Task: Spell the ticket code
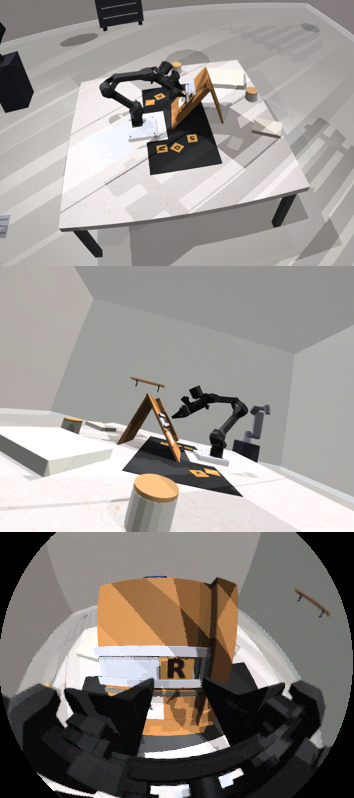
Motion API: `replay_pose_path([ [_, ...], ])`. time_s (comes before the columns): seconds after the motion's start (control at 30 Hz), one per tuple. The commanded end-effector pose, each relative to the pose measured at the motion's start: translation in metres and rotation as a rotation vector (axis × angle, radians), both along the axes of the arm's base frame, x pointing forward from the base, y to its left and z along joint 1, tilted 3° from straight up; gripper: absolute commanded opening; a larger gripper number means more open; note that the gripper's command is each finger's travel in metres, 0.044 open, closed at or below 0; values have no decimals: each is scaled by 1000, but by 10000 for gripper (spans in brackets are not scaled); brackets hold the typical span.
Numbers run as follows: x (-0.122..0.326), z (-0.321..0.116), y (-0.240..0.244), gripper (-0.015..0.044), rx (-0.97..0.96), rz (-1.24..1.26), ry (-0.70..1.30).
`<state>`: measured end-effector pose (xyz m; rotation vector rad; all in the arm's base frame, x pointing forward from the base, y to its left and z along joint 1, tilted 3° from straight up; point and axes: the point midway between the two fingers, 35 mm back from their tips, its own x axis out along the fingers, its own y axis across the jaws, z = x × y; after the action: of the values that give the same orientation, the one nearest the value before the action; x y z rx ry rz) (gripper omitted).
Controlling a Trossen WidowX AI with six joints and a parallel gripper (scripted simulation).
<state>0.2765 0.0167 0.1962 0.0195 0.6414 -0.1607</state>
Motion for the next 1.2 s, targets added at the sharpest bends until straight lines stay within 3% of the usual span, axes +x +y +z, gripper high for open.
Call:
replay_pose_path([
  [0.0,-1,3,-1,295,3,-5,-6],
  [0.1,-1,4,-1,295,3,-5,-6],
  [0.47,0,1,0,6,0,-1,0],
  [0.87,0,1,0,0,1,0,7],
  [1.17,21,8,17,0,51,12,358],
])
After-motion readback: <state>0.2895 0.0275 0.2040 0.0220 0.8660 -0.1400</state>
